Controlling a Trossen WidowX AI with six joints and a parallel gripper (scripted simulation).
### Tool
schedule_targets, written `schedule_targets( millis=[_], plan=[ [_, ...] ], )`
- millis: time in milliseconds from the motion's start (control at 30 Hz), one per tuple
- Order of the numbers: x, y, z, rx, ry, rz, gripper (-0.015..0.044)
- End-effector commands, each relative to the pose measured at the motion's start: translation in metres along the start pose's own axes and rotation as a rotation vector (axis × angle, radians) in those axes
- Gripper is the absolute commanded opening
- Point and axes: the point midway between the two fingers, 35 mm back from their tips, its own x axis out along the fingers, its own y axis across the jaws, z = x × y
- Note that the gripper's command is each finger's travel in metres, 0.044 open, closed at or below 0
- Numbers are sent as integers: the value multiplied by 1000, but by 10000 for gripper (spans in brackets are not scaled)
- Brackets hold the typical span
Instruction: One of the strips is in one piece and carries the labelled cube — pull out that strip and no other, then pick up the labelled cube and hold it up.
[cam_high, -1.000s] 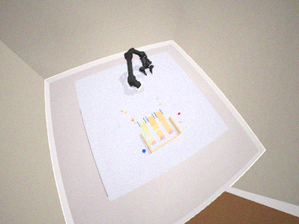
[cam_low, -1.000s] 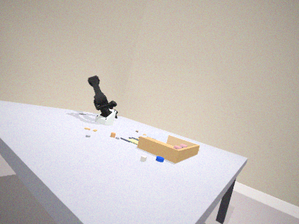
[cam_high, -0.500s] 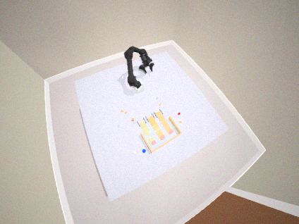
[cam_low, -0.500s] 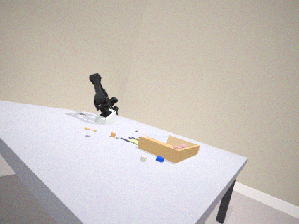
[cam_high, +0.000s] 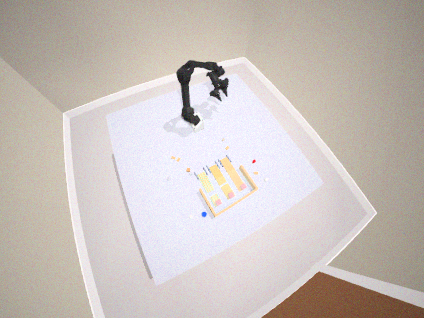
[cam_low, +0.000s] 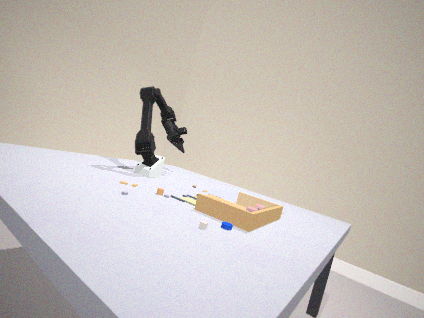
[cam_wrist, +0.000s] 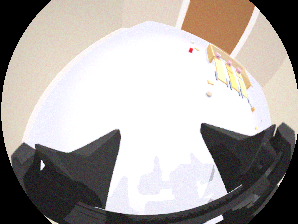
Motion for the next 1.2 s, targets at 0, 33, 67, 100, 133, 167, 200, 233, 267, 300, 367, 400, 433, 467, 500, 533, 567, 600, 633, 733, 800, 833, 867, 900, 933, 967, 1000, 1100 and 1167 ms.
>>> schedule_targets(
  millis=[0,33,67,100,133,167,200,233,267,300,367,400,433,467,500,533,567,600,633,733,800,833,867,900,933,967,1000,1100,1167],
  plan=[
    [13,-20,57,15,4,111,400],
    [16,-26,70,24,0,132,400],
    [21,-33,82,34,-5,151,400],
    [25,-40,94,45,-13,167,400],
    [30,-49,106,57,-22,181,400],
    [34,-58,117,71,-32,192,400],
    [40,-67,128,85,-43,201,400],
    [45,-78,138,100,-55,206,400],
    [51,-89,148,115,-68,209,400],
    [56,-100,156,130,-81,209,400],
    [68,-125,172,162,-106,201,400],
    [74,-138,178,178,-119,193,400],
    [79,-151,184,195,-132,182,400],
    [85,-165,189,211,-144,170,400],
    [91,-179,193,228,-155,154,400],
    [97,-193,196,244,-166,137,400],
    [103,-208,199,261,-176,117,400],
    [108,-223,201,277,-184,95,400],
    [114,-238,202,293,-192,72,400],
    [128,-283,199,339,-206,-10,400],
    [137,-314,193,369,-209,-73,400],
    [141,-330,188,383,-208,-107,400],
    [144,-345,183,397,-204,-142,400],
    [147,-360,177,411,-199,-178,400],
    [150,-374,170,424,-193,-216,400],
    [152,-389,162,437,-184,-254,400],
    [154,-403,154,450,-173,-293,400],
    [156,-422,141,467,-155,-349,400],
    [156,-422,141,467,-155,-349,400]
  ],
)
